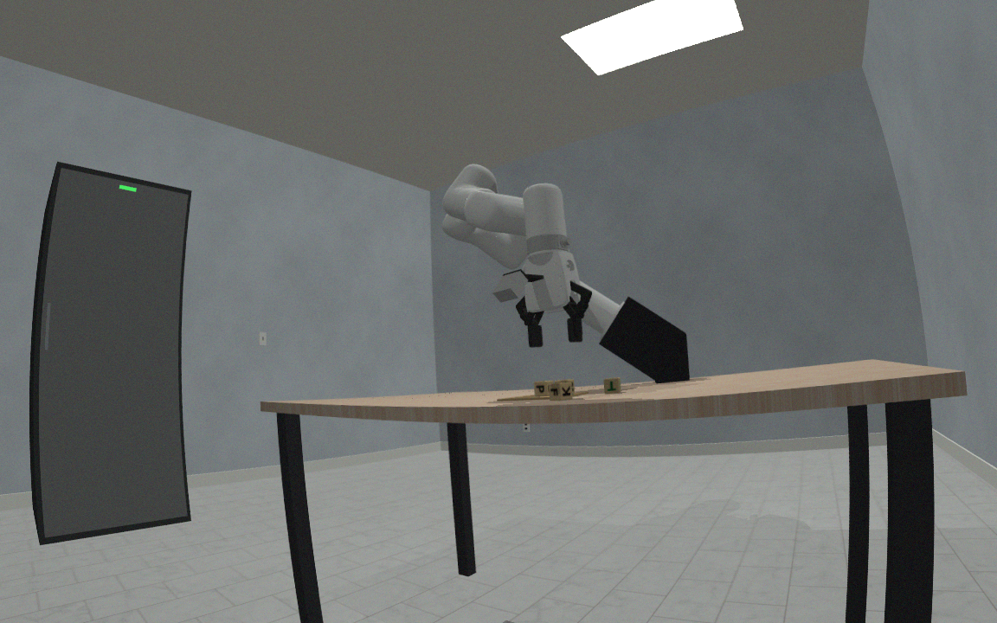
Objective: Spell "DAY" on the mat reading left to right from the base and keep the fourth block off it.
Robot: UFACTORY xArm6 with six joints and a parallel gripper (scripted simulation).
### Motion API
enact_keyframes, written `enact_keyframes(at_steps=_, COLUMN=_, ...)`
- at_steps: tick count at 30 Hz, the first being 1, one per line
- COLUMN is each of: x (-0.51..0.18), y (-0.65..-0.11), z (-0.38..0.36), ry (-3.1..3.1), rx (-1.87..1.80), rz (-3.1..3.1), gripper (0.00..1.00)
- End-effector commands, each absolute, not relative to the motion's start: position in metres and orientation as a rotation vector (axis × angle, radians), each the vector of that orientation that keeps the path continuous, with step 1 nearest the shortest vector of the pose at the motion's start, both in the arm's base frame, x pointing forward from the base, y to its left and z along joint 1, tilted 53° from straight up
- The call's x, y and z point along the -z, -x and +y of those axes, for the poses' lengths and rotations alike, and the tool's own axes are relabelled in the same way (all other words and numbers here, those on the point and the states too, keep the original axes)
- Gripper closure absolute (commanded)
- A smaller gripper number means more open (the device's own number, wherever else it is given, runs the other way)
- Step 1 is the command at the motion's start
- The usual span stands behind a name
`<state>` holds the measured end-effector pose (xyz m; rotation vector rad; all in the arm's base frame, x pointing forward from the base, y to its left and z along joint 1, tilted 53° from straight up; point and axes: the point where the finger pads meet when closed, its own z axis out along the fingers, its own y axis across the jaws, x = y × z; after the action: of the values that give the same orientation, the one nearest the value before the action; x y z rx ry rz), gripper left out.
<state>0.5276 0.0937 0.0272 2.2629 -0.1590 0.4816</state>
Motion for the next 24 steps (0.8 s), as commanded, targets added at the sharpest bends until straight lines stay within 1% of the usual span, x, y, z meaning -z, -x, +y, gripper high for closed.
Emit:
enact_keyframes(at_steps=1, x=-0.0248, y=-0.5334, z=0.0988, ry=-2.259, rx=-0.543, rz=-0.276, gripper=0.00)
enact_keyframes(at_steps=8, x=-0.0223, y=-0.5367, z=0.1013, ry=-2.257, rx=-0.579, rz=-0.354, gripper=0.00)
enact_keyframes(at_steps=9, x=-0.0223, y=-0.5367, z=0.1013, ry=-2.257, rx=-0.579, rz=-0.354, gripper=0.35)
enact_keyframes(at_steps=24, x=-0.0223, y=-0.5367, z=0.1013, ry=-2.257, rx=-0.579, rz=-0.354, gripper=0.35)
